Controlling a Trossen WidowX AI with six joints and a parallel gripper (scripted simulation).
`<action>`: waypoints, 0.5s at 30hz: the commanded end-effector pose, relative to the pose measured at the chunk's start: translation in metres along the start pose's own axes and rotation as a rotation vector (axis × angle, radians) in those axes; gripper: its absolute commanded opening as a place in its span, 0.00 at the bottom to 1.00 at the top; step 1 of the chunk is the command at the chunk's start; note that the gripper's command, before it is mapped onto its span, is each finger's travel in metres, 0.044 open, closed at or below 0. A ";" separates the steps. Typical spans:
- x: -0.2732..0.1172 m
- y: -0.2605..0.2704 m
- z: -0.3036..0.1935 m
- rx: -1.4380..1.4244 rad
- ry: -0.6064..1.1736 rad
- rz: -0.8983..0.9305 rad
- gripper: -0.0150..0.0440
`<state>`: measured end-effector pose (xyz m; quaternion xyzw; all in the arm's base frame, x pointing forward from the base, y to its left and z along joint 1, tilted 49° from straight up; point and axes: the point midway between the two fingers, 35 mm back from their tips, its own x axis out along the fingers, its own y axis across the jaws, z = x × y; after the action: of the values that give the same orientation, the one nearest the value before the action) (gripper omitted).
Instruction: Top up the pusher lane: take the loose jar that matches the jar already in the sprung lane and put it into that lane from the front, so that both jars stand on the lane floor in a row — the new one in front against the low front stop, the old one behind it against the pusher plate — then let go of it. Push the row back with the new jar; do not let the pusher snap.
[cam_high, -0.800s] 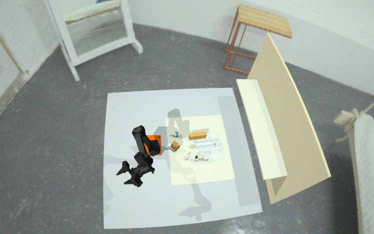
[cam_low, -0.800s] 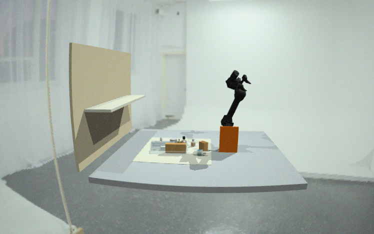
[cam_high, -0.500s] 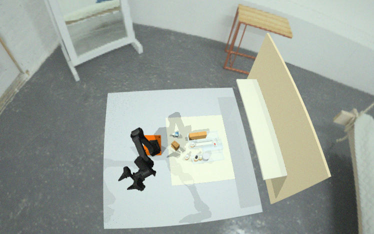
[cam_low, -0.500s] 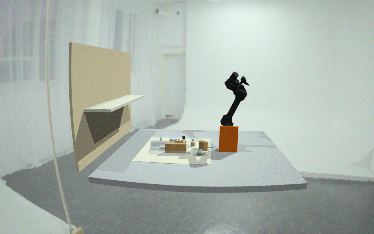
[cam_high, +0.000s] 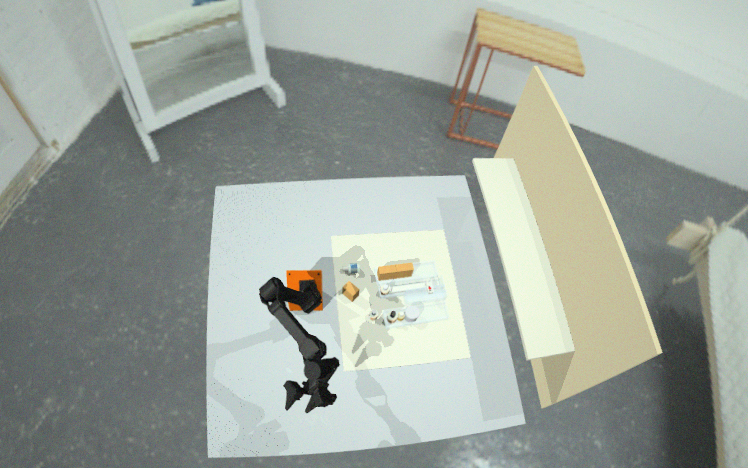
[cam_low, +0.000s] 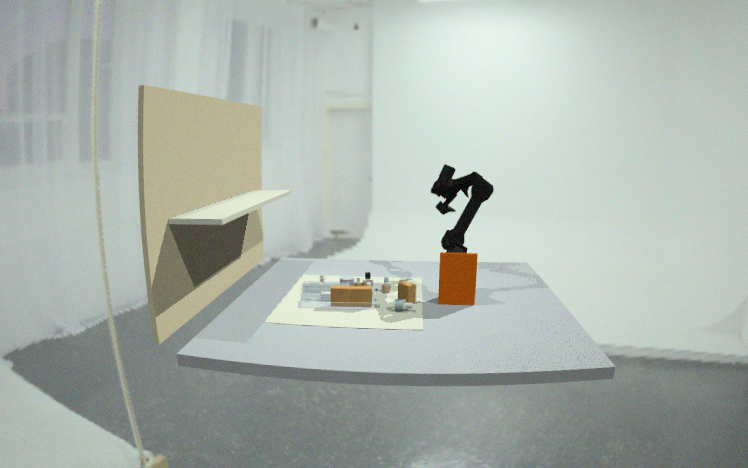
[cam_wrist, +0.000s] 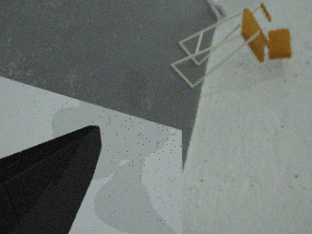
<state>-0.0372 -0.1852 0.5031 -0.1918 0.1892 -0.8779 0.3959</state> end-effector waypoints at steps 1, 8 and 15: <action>-0.005 0.063 0.012 -0.059 -0.065 0.140 1.00; -0.040 0.155 0.021 -0.162 -0.170 0.395 1.00; -0.085 0.228 0.013 -0.256 -0.213 0.601 1.00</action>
<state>0.1292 -0.2582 0.4178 -0.2608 0.2756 -0.7072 0.5965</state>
